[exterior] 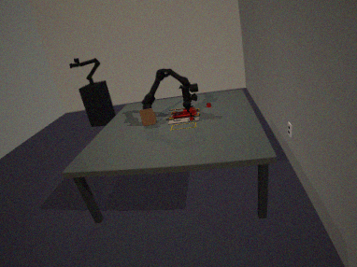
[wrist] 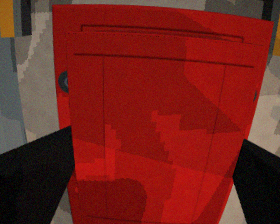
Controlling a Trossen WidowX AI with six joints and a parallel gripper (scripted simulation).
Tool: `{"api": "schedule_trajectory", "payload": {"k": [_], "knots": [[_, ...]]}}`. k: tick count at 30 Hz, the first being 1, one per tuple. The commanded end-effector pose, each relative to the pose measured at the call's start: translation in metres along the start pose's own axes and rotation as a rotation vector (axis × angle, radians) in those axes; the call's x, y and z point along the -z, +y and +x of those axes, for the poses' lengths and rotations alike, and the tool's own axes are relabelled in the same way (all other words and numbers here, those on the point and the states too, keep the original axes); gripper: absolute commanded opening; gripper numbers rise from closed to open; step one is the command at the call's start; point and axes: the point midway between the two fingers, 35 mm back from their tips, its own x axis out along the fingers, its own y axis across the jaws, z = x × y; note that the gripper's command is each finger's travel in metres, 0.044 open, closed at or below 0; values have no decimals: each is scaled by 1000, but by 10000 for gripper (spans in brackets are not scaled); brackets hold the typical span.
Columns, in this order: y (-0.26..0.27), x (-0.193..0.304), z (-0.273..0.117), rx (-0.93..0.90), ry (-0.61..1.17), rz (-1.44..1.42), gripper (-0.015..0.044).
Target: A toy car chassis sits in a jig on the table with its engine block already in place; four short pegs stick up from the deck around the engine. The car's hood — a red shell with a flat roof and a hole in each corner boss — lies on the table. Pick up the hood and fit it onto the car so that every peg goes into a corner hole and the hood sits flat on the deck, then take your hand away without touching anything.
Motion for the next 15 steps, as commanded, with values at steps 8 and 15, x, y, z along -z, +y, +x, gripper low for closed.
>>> {"api": "schedule_trajectory", "payload": {"k": [8, 15], "knots": [[0, 0, 0, 0, 0, 0, 289], [0, 0, 0, 0, 0, 0, 440]]}}
